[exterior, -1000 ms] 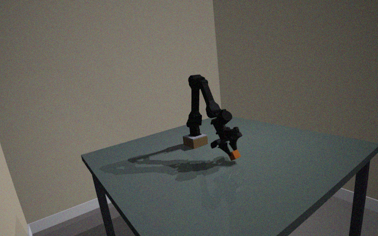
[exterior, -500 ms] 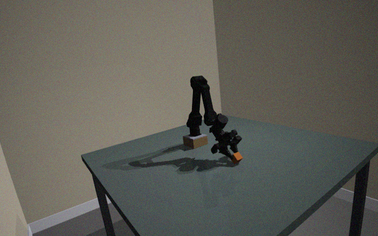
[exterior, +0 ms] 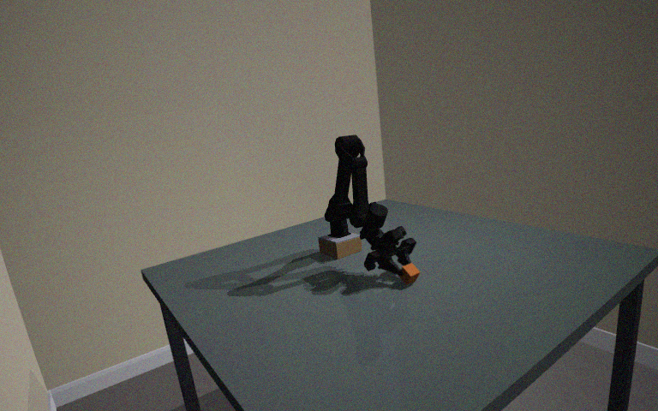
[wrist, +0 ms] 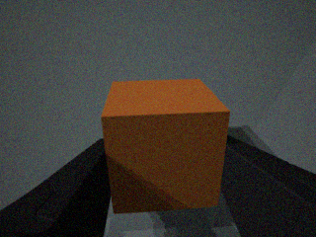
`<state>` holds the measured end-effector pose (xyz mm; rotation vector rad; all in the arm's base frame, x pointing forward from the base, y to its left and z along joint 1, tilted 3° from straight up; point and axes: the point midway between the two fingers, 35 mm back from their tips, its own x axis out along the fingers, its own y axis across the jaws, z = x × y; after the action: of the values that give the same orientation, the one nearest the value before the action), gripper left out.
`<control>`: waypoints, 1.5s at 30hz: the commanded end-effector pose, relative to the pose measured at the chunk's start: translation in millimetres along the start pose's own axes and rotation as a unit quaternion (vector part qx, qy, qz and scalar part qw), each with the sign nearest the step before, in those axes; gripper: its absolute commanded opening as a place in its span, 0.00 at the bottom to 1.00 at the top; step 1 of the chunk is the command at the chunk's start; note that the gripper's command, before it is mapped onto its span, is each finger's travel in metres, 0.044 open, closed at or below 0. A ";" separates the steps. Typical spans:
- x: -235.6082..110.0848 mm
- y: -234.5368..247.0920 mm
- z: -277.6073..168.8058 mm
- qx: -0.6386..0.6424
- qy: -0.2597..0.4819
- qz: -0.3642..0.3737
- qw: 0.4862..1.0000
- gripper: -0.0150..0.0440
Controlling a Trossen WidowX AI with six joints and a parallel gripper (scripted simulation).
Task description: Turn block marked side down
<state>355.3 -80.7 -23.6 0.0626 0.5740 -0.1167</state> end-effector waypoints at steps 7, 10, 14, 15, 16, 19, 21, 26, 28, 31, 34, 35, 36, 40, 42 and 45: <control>-4.8 1.1 2.4 0.002 -0.027 0.003 1.000 0.25; -4.8 1.1 2.4 0.002 -0.027 0.003 1.000 0.25; -4.8 1.1 2.4 0.002 -0.027 0.003 1.000 0.25; -4.8 1.1 2.4 0.002 -0.027 0.003 1.000 0.25; -4.8 1.1 2.4 0.002 -0.027 0.003 1.000 0.25; -4.8 1.1 2.4 0.002 -0.027 0.003 1.000 0.30; -4.8 1.1 2.4 0.002 -0.027 0.003 1.000 0.39; -4.8 1.1 2.4 0.002 -0.027 0.003 1.000 0.61; -4.8 1.1 2.4 0.002 -0.027 0.003 1.000 0.70; -4.8 1.1 2.4 0.002 -0.027 0.003 1.000 0.83; -4.8 1.1 2.4 0.002 -0.027 0.003 1.000 0.97; -4.8 1.1 2.4 0.002 -0.027 0.003 1.000 1.00; -4.8 1.1 2.4 0.002 -0.027 0.003 1.000 1.00; -4.8 1.1 2.4 0.002 -0.027 0.003 1.000 1.00; -4.8 1.1 2.4 0.002 -0.027 0.003 1.000 1.00; -4.8 1.1 2.4 0.002 -0.027 0.003 1.000 1.00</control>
<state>352.9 -80.1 -18.8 0.0585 0.5208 -0.1177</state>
